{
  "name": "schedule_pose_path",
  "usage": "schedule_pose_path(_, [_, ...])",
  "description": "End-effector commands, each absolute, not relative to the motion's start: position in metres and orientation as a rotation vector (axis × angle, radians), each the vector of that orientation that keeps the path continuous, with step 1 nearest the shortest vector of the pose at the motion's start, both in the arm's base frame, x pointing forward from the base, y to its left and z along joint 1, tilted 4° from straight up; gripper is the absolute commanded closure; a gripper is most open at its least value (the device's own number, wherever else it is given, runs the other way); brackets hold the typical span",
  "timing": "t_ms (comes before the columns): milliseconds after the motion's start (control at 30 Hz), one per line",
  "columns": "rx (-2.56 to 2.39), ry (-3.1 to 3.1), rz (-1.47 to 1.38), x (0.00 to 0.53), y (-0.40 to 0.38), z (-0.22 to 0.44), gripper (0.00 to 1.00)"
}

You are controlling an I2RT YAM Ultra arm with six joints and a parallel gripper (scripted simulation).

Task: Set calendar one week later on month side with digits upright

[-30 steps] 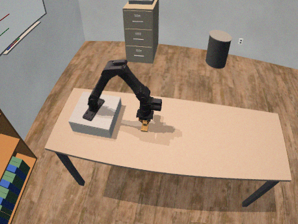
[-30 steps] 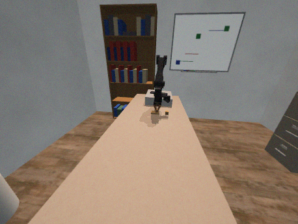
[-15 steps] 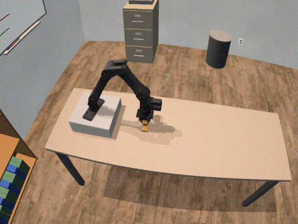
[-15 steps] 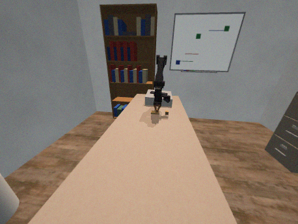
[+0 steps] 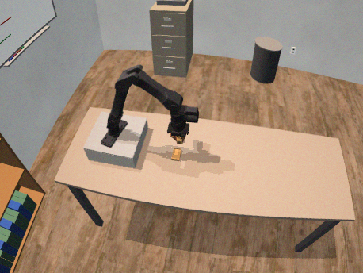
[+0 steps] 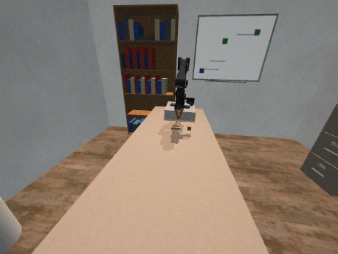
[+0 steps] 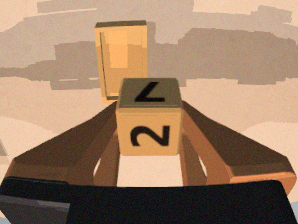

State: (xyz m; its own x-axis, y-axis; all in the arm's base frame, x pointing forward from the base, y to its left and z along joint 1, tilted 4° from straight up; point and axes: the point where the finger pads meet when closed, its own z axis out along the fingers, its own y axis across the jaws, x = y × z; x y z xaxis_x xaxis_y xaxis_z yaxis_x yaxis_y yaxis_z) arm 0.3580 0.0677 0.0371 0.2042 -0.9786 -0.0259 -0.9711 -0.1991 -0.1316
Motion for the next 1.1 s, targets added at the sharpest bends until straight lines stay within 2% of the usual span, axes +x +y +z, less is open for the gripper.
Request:
schedule_pose_path(0, [-2.375, 1.935, -0.03, 0.343, 0.066, 0.046, 0.74])
schedule_pose_path(500, [-2.375, 1.935, -0.03, 0.343, 0.064, 0.056, 0.74])
schedule_pose_path(800, [-2.377, 1.936, -0.035, 0.367, -0.05, 0.043, 0.74])
schedule_pose_path(1067, [-2.377, 1.936, -0.035, 0.368, -0.056, 0.042, 0.74])
